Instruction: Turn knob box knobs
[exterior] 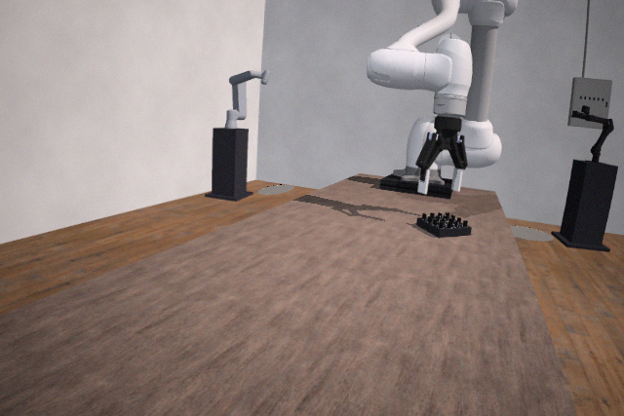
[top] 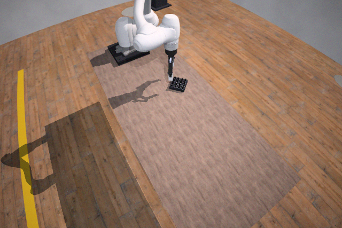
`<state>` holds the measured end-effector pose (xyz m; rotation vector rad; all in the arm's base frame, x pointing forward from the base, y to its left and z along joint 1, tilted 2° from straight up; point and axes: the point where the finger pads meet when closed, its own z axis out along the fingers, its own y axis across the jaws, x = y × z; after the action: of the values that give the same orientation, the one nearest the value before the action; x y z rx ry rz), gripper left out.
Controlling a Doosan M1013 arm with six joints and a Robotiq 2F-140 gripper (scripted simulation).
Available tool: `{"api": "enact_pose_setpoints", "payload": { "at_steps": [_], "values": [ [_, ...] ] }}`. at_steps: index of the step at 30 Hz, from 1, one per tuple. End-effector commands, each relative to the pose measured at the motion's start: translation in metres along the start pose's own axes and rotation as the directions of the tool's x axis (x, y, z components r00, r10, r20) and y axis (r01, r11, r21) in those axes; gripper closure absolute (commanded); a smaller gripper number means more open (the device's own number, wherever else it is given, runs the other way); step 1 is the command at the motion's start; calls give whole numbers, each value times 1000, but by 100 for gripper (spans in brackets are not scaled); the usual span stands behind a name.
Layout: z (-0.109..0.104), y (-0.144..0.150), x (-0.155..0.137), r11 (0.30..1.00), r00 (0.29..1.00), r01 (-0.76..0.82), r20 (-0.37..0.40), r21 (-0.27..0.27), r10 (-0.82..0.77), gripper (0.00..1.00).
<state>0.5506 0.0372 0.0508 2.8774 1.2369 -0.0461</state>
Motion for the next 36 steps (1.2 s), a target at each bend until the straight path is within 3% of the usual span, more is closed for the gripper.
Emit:
{"api": "enact_pose_setpoints", "payload": {
  "at_steps": [1,7,8,22,24,25,36],
  "values": [
    [-2,-1,6,988,988,155,-8,7,-155,0],
    [-3,-2,10,963,963,270,-9,6,-270,0],
    [-4,-3,14,936,936,351,-9,5,-351,0],
    [-9,-8,29,728,728,686,-10,1,-686,0],
    [-9,-8,29,728,728,686,-10,1,-686,0],
    [-10,-9,32,666,666,746,-10,0,-746,0],
    [-14,-12,44,408,408,913,-10,-3,-913,0]
  ]
}}
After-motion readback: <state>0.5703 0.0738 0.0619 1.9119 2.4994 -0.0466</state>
